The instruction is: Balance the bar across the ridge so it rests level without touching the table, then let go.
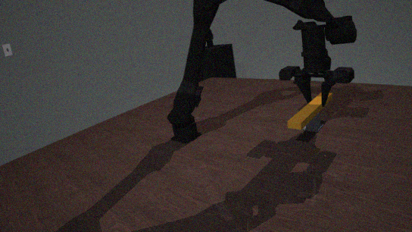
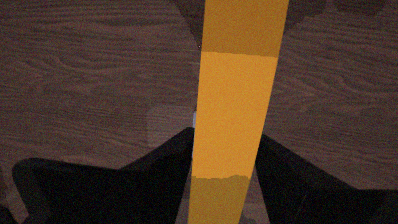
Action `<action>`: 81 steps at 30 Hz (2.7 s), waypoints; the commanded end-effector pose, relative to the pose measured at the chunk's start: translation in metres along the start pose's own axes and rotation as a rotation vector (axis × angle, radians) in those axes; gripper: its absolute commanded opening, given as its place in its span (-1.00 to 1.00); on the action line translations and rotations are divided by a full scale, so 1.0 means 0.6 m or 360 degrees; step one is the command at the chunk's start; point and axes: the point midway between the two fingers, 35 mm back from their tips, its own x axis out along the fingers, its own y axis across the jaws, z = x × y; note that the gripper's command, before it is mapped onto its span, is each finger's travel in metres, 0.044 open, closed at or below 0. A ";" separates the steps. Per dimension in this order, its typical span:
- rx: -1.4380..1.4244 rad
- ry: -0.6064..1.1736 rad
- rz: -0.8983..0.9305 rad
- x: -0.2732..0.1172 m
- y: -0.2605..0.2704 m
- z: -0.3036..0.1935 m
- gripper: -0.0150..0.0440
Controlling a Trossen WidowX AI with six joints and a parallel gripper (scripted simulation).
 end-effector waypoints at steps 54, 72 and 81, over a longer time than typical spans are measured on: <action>0.0000 0.0000 0.0001 -0.167 0.000 0.000 1.00; 0.0000 0.0000 0.0001 -0.167 0.000 0.000 1.00; 0.0000 0.0000 0.0001 -0.167 0.000 0.000 1.00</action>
